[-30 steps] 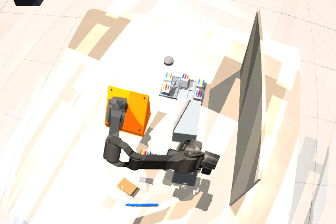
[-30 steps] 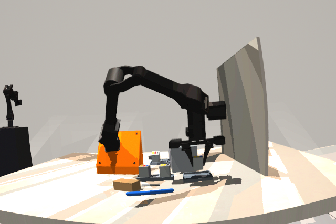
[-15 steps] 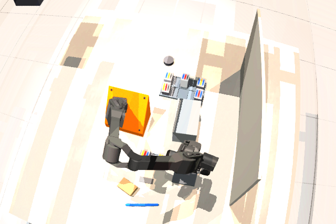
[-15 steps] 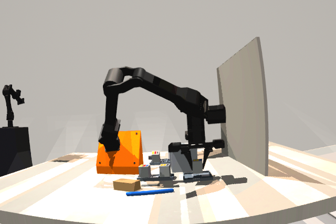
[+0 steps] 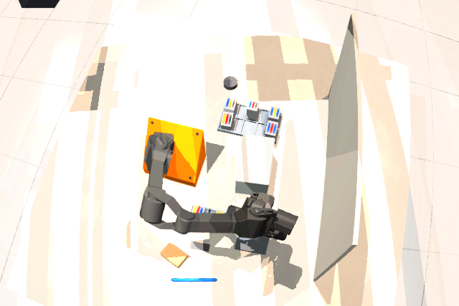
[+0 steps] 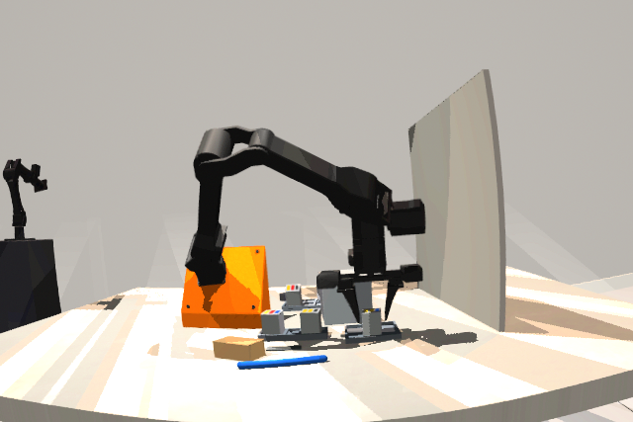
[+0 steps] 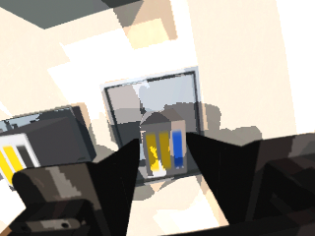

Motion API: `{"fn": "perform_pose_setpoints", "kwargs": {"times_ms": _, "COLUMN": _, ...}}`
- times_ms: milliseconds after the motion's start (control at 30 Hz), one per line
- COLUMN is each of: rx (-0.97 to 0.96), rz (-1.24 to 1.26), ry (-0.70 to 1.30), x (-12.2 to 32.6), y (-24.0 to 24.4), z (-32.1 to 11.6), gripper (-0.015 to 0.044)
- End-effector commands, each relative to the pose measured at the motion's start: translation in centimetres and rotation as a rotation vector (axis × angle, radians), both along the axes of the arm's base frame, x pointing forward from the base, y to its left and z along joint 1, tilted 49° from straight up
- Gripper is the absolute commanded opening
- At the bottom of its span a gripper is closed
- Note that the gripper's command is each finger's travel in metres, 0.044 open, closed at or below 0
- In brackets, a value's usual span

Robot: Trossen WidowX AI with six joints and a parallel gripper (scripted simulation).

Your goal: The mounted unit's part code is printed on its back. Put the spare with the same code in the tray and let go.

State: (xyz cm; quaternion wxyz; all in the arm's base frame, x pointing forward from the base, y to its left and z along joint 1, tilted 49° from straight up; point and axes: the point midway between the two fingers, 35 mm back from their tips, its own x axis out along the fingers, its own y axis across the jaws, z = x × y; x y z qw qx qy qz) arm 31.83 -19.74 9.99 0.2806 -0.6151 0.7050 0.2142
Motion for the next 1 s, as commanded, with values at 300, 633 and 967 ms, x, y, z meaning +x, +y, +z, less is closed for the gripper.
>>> {"fn": "perform_pose_setpoints", "kwargs": {"times_ms": 300, "rx": 0.007, "rz": 0.003, "ry": 0.0, "x": 1.0, "y": 4.8, "z": 3.9, "gripper": 0.044}}
{"fn": "perform_pose_setpoints", "kwargs": {"times_ms": 633, "rx": 0.007, "rz": 0.019, "ry": -0.005, "x": 1.2, "y": 7.9, "z": 6.5, "gripper": 0.044}}
{"fn": "perform_pose_setpoints", "kwargs": {"times_ms": 967, "rx": 0.007, "rz": 0.019, "ry": -0.005, "x": 1.2, "y": 7.9, "z": 6.5, "gripper": 0.044}}
